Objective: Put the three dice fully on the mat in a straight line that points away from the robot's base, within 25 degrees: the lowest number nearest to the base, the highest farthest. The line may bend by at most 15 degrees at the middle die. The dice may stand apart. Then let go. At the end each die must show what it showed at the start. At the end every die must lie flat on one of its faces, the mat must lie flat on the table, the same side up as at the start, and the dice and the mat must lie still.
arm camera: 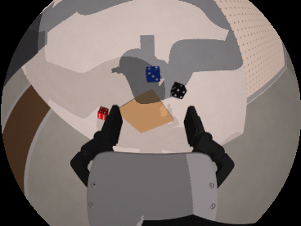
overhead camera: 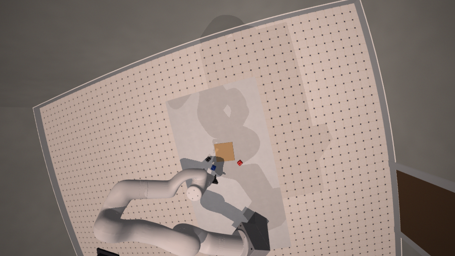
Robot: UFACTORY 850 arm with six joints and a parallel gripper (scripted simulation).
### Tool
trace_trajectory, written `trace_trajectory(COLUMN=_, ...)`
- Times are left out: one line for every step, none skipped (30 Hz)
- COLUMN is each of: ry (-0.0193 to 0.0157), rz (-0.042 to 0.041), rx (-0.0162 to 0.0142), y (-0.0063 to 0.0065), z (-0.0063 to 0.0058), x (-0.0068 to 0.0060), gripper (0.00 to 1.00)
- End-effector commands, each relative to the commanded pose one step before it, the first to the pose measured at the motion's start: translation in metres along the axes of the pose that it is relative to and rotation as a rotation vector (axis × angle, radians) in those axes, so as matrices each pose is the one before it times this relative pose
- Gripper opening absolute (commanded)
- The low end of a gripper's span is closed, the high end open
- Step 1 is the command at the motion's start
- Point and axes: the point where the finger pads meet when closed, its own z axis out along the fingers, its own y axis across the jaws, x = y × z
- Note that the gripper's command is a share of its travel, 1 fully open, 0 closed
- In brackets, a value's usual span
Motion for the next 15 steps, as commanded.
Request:
trace_trajectory(ry=0.00018, rz=0.10069, rx=0.00031, y=0.00021, z=0.0013, x=-0.00032, gripper=1.0)
trace_trajectory(ry=0.00004, rz=0.03511, rx=-0.00011, y=0.00004, z=0.00051, x=-0.00003, gripper=1.0)
trace_trajectory(ry=0.00004, rz=0.03903, rx=-0.00011, y=0.00005, z=0.00057, x=-0.00003, gripper=1.0)
trace_trajectory(ry=0.00005, rz=0.04295, rx=-0.00012, y=0.00005, z=0.00062, x=-0.00003, gripper=1.0)
trace_trajectory(ry=0.00006, rz=0.04683, rx=-0.00012, y=0.00005, z=0.00068, x=-0.00003, gripper=1.0)
trace_trajectory(ry=0.00004, rz=0.03008, rx=-0.00008, y=0.00003, z=0.00044, x=-0.00002, gripper=1.0)
trace_trajectory(ry=0.0, rz=0.0, rx=0.0, y=0.0, z=0.0, x=0.0, gripper=1.0)
trace_trajectory(ry=0.0, rz=0.0, rx=0.0, y=0.0, z=0.0, x=0.0, gripper=1.0)
trace_trajectory(ry=0.00003, rz=0.02058, rx=-0.00005, y=0.00002, z=0.0003, x=-0.00001, gripper=1.0)
trace_trajectory(ry=0.00008, rz=0.05439, rx=-0.00012, y=0.00006, z=0.00079, x=-0.00003, gripper=1.0)
trace_trajectory(ry=0.00009, rz=0.05801, rx=-0.00012, y=0.00006, z=0.00085, x=-0.00003, gripper=1.0)
trace_trajectory(ry=0.00006, rz=0.03747, rx=-0.00007, y=0.00004, z=0.00055, x=-0.00002, gripper=1.0)
trace_trajectory(ry=0.00004, rz=0.02402, rx=-0.00004, y=0.00003, z=0.00035, x=-0.00001, gripper=1.0)
trace_trajectory(ry=0.00006, rz=0.03747, rx=-0.00006, y=0.00004, z=0.00055, x=-0.00001, gripper=1.0)
trace_trajectory(ry=0.00004, rz=0.02734, rx=-0.00004, y=0.00003, z=0.0004, x=-0.00001, gripper=1.0)
